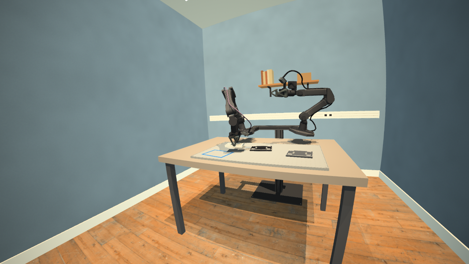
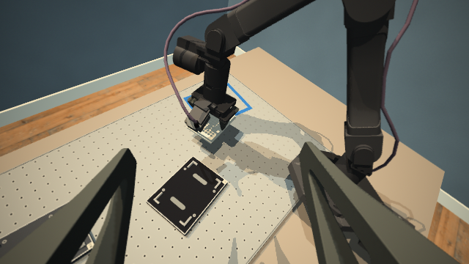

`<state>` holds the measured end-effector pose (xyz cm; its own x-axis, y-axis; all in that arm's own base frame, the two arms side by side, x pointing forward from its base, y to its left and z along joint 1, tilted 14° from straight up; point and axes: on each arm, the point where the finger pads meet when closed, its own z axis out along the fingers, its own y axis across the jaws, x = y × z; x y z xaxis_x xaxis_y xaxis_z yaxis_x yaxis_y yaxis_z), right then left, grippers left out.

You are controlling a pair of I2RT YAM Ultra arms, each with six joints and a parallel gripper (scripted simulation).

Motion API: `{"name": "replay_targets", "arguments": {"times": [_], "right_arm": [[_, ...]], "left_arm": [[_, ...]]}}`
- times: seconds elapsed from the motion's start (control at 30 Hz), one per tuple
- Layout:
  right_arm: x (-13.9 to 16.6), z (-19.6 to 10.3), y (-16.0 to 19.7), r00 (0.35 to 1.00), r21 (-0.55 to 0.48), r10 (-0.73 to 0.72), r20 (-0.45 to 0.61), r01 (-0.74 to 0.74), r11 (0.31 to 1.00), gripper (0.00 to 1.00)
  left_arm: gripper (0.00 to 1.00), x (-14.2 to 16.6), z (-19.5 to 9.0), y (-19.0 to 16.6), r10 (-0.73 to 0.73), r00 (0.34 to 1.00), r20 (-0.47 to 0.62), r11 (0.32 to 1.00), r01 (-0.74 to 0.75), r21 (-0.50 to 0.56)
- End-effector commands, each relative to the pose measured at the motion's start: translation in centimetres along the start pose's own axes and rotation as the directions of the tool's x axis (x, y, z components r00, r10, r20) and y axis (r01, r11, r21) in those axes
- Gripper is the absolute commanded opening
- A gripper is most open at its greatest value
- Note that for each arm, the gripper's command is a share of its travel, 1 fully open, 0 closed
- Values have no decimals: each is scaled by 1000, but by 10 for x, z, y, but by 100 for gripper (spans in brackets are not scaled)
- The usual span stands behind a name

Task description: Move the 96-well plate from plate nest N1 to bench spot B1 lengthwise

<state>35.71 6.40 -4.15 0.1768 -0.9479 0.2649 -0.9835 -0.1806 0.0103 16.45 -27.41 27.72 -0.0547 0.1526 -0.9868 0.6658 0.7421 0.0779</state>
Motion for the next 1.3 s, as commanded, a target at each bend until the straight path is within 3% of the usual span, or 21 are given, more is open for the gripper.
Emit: {"name": "replay_targets", "arguments": {"times": [0.0, 0.17, 0.37, 0.43, 0.7, 0.9, 0.93, 1.0, 1.1, 1.27], "right_arm": [[12, -11, -15, 997, 6, -69, 17, 69, 998, 78], [44, -10, -30, 999, 7, -44, 28, 44, 999, 78], [74, -10, -43, 999, 12, -16, 32, 16, 1000, 78], [74, -10, -43, 999, 12, -16, 32, 16, 1000, 78], [102, -10, -54, 991, 14, 127, 33, -127, 992, 78], [116, -10, -58, 956, 10, 292, 33, -292, 956, 78], [118, -10, -59, 949, 9, 314, 33, -315, 949, 78], [118, -10, -59, 949, 9, 314, 33, -315, 949, 78], [119, -11, -60, 937, 10, 348, 34, -349, 937, 78], [119, -12, -62, 936, 12, 351, 35, -352, 936, 78]], "left_arm": [[100, -47, 36, -17, -53, 985, 162, 997, 43, 65], [100, -54, 72, -21, -38, 975, 221, 998, 26, 60], [100, -41, 120, -21, 2, 966, 257, 999, -15, 47], [100, -41, 120, -21, 2, 966, 257, 999, -15, 47], [100, 34, 195, -13, 90, 971, 220, 995, -98, 27], [100, 125, 235, 1, 151, 980, 129, 988, -155, 24], [100, 145, 239, 3, 161, 982, 102, 986, -164, 27], [100, 145, 239, 3, 161, 982, 102, 986, -164, 27], [100, 192, 245, 7, 181, 983, 36, 983, -182, 37], [100, 190, 245, 5, 181, 983, 42, 982, -183, 42]]}}
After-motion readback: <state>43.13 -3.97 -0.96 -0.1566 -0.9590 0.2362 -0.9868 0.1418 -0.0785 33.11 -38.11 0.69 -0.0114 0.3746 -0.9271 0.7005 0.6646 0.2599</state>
